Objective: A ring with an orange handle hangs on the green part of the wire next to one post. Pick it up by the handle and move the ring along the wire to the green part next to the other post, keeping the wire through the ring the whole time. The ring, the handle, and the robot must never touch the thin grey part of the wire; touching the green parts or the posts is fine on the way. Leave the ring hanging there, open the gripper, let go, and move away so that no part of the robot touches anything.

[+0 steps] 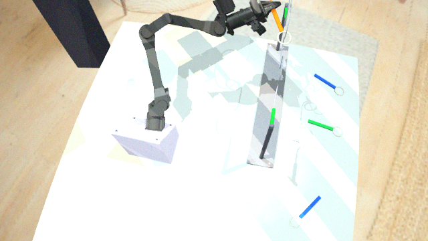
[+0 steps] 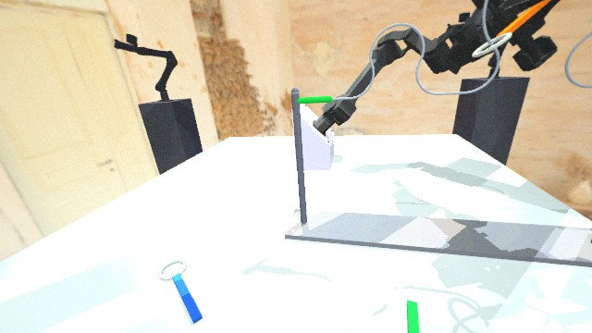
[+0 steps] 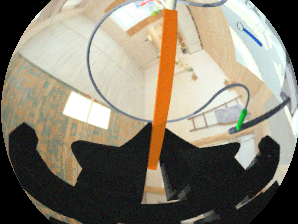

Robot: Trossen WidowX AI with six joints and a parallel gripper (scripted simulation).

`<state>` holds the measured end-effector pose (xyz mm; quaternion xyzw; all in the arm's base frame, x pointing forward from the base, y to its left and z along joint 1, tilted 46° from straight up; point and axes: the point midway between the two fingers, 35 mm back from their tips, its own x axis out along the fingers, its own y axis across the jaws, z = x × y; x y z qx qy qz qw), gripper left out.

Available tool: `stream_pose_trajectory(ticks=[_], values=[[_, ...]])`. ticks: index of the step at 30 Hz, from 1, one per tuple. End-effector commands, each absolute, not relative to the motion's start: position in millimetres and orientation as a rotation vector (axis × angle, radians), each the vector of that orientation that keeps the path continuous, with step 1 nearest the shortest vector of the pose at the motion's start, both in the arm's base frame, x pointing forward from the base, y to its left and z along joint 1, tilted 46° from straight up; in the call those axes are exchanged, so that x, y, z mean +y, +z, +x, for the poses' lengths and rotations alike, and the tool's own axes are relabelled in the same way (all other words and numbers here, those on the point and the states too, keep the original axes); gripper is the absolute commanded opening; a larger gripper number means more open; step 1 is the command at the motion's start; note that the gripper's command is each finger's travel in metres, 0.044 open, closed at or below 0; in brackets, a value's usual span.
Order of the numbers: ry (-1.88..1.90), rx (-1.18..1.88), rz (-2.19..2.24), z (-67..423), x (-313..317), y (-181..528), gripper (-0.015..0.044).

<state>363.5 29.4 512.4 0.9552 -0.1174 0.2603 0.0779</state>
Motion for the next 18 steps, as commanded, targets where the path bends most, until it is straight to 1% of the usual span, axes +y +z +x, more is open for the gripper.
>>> stream_pose_trajectory(ticks=[1, 18], values=[[0.782, -0.357, 2.858, 364, 33, 513, -0.0150], [0.722, -0.251, 2.655, 371, 71, 504, -0.0150]])
